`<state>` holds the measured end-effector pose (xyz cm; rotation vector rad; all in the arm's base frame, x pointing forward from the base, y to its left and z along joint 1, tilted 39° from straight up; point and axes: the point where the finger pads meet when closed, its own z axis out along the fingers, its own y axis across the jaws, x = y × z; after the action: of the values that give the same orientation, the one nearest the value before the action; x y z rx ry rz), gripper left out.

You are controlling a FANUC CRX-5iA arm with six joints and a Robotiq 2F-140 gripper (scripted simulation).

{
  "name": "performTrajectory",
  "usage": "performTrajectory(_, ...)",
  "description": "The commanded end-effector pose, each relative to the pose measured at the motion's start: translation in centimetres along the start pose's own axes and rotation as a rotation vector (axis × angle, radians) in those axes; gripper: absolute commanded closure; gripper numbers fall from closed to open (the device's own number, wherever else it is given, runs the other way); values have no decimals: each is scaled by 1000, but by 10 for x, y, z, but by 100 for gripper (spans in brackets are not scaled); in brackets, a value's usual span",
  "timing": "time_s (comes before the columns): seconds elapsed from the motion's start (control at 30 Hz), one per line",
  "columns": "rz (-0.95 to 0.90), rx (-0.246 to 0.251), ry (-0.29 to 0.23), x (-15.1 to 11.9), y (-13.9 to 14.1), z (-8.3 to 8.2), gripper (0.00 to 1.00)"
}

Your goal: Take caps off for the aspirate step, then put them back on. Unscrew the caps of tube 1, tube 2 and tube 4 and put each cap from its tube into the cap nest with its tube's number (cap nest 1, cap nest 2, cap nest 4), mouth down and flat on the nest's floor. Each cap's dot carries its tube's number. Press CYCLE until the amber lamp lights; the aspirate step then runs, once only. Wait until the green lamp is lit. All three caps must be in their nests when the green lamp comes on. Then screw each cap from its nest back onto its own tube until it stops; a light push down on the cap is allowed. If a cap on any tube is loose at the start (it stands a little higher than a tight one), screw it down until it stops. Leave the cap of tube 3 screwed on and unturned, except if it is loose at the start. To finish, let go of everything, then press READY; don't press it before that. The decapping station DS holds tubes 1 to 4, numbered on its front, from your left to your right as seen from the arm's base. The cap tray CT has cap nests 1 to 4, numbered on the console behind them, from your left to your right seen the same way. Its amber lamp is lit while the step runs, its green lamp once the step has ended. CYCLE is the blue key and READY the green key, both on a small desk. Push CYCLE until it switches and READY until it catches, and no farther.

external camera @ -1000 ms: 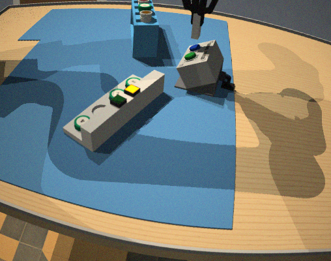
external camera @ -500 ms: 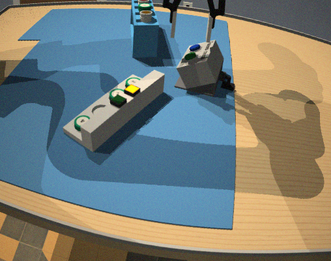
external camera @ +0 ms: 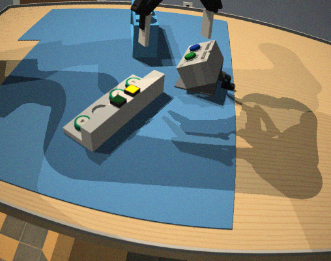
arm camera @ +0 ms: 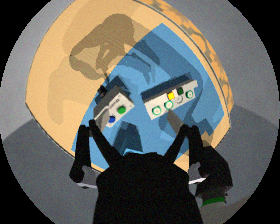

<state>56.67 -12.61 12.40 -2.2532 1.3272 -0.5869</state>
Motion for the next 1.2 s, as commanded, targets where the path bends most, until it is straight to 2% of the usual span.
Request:
performTrajectory(0.0, -251, 65, -52, 10, 19, 2, 0)
performTrajectory(0.1, -334, 67, -50, 14, 27, 3, 0)
performTrajectory(0.2, -462, 70, -45, 25, 49, 6, 0)
performTrajectory(0.27, -462, 70, -45, 25, 49, 6, 0)
performTrajectory(0.5, -462, 70, -45, 48, 93, 11, 0)
performTrajectory(0.7, -462, 70, -45, 61, 120, 14, 0)
performTrajectory(1.17, -462, 70, -45, 61, 120, 14, 0)
